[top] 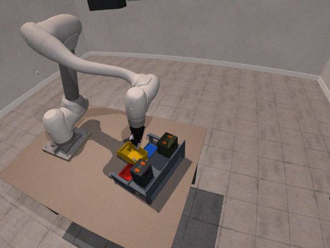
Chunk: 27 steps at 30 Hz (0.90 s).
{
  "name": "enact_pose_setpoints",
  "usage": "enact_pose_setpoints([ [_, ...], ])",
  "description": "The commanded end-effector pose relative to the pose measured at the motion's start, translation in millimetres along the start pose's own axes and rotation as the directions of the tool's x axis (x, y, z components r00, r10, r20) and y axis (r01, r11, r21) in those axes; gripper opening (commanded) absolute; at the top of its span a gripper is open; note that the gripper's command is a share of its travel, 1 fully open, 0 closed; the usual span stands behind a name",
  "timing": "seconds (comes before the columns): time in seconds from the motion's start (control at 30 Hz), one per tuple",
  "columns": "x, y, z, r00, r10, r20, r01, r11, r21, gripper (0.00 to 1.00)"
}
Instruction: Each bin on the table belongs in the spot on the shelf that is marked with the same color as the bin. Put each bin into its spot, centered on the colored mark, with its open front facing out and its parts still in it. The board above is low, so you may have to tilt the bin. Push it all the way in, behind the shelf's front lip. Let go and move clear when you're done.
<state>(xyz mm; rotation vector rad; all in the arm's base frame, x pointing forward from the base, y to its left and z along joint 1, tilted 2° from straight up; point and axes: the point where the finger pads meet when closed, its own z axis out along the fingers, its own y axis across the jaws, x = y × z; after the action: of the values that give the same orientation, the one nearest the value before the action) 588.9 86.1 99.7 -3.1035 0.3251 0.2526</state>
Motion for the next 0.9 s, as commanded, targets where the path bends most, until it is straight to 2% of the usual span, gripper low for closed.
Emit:
enact_pose_setpoints([
  [0.0,0.1,0.0,0.4,1.0,0.0,0.0,0.0,1.0,0.0,0.1],
  [0.87,1.5,0.0,7.8,1.0,0.0,0.0,0.0,1.0,0.0,0.1],
])
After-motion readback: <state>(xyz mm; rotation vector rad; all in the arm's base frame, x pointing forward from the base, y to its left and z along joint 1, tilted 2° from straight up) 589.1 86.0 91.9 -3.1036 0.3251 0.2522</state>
